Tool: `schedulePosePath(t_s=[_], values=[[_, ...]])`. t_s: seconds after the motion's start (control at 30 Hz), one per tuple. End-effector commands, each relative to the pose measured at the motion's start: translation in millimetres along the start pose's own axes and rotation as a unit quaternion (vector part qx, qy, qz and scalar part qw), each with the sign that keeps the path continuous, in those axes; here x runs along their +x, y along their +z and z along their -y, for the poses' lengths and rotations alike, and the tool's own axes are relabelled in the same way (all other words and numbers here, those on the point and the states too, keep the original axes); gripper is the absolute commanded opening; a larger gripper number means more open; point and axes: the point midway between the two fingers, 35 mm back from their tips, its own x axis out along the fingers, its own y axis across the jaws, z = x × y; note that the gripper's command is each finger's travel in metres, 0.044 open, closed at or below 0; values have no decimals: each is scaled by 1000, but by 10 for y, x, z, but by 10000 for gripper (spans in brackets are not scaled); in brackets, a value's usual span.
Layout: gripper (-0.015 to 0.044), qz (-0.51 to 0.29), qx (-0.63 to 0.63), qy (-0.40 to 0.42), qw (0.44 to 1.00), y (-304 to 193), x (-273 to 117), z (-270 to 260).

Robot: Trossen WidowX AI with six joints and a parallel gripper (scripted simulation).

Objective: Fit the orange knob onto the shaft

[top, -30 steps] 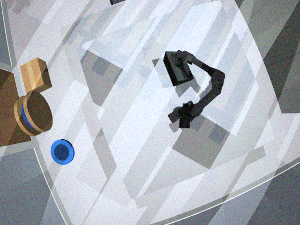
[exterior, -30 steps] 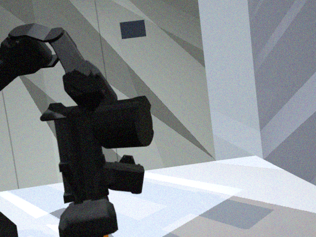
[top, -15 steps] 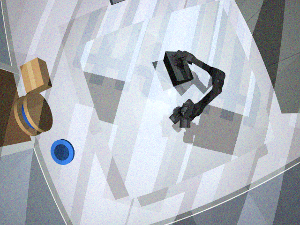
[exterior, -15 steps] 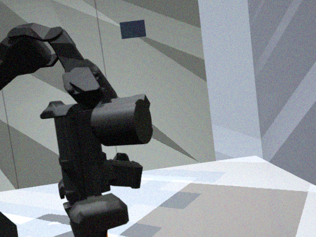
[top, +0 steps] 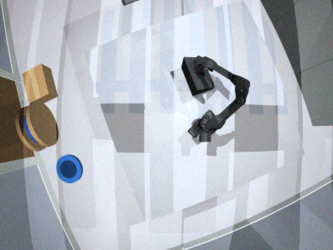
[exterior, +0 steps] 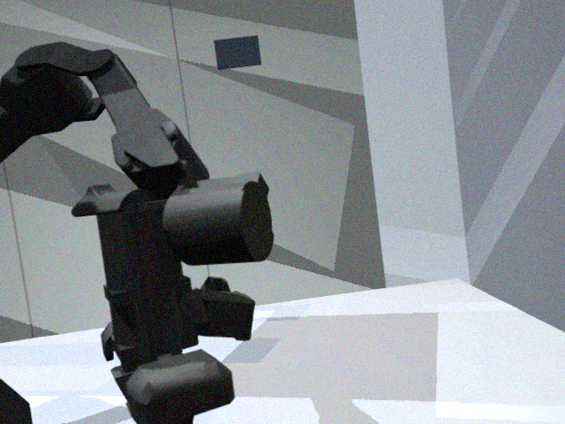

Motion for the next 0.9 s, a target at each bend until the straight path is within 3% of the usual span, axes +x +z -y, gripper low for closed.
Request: schedulePosePath(t_s=[0.0,0.33,0.57,0.87], values=[[0,3,-3,1,1000,9,6,-5],[0,3,-3,1,1000,19,-43,7],[0,3,-102,1,995,27,-57,22],[0,3,-107,1,994,25,-5,33]])
